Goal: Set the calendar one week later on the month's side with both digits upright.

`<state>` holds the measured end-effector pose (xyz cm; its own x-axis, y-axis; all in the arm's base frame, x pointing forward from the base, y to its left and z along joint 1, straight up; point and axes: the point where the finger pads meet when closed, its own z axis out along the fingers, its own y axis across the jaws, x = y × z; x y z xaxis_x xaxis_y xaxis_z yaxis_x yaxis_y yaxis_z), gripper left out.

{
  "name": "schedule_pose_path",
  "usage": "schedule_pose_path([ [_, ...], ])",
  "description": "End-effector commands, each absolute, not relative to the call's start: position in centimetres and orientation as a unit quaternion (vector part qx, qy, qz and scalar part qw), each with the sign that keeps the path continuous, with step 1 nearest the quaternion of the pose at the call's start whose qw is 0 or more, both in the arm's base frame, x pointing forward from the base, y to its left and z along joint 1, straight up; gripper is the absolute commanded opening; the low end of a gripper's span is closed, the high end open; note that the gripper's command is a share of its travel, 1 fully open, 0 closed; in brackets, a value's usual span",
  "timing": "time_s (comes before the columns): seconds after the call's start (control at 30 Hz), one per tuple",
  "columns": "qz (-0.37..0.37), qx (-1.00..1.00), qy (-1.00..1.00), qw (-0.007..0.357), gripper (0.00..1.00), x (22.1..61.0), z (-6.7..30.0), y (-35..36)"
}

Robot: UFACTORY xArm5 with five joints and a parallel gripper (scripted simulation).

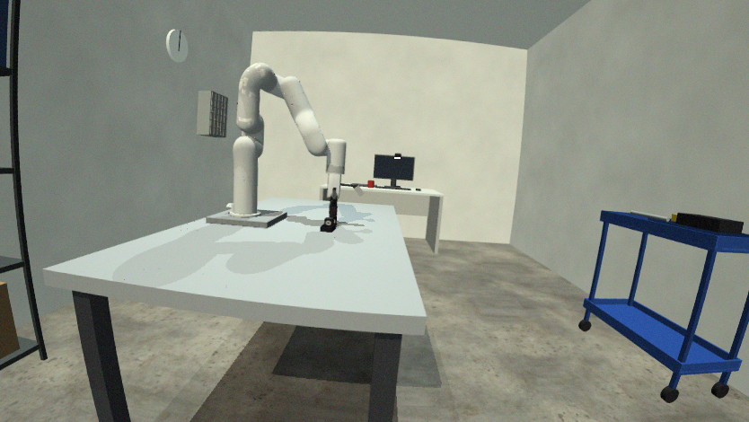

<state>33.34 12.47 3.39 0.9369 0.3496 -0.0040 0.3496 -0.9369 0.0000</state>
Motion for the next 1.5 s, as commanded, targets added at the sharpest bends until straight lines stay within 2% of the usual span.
schedule_pose_path([
  [0.0,0.000,0.984,0.178,0.000,0.49,33.46,3.48,12.51],
  [1.47,0.000,0.984,0.178,0.000,0.49,33.46,3.48,12.51],
])
